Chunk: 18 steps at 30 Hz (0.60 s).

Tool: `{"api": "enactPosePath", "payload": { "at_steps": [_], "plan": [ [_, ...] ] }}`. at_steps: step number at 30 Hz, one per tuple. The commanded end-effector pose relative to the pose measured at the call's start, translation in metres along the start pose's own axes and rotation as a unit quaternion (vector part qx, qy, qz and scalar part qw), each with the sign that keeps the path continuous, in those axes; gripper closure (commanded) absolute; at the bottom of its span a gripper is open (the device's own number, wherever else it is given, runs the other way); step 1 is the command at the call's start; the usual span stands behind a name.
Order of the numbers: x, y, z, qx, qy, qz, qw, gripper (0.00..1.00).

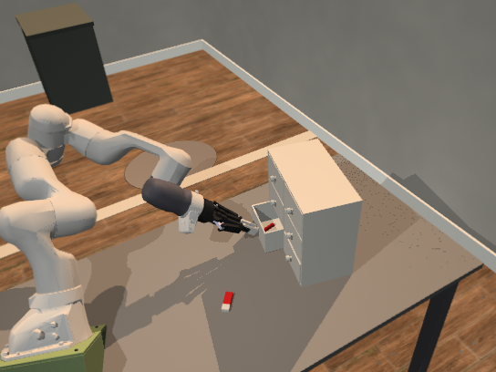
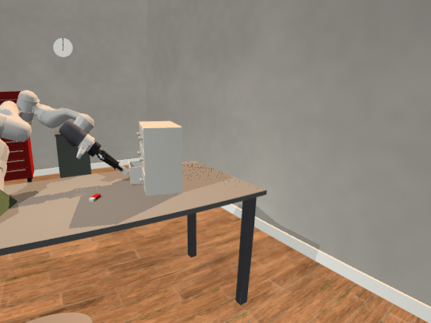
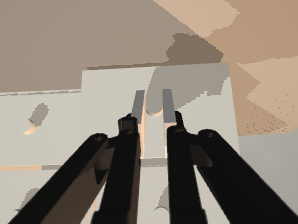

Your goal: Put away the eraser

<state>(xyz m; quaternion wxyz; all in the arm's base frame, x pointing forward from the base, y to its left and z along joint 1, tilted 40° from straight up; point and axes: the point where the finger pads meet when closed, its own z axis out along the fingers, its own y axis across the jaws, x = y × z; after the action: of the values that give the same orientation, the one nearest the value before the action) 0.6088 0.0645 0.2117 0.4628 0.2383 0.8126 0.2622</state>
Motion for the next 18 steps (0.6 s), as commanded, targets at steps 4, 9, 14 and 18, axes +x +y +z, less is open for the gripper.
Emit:
{"api": "enactPosePath", "payload": {
  "at_steps": [4, 9, 14, 18],
  "plan": [
    [0.0003, -0.0001, -0.0006, -0.001, 0.0, -0.002, 1.0, 0.9],
    [0.0003, -0.0001, -0.0006, -0.001, 0.0, -0.002, 1.0, 0.85],
    [0.0003, -0.0001, -0.0006, -0.001, 0.0, -0.002, 1.0, 0.8],
    [0.0003, -0.0001, -0.0006, -0.001, 0.0, -0.002, 1.0, 0.8]
  ]
}}
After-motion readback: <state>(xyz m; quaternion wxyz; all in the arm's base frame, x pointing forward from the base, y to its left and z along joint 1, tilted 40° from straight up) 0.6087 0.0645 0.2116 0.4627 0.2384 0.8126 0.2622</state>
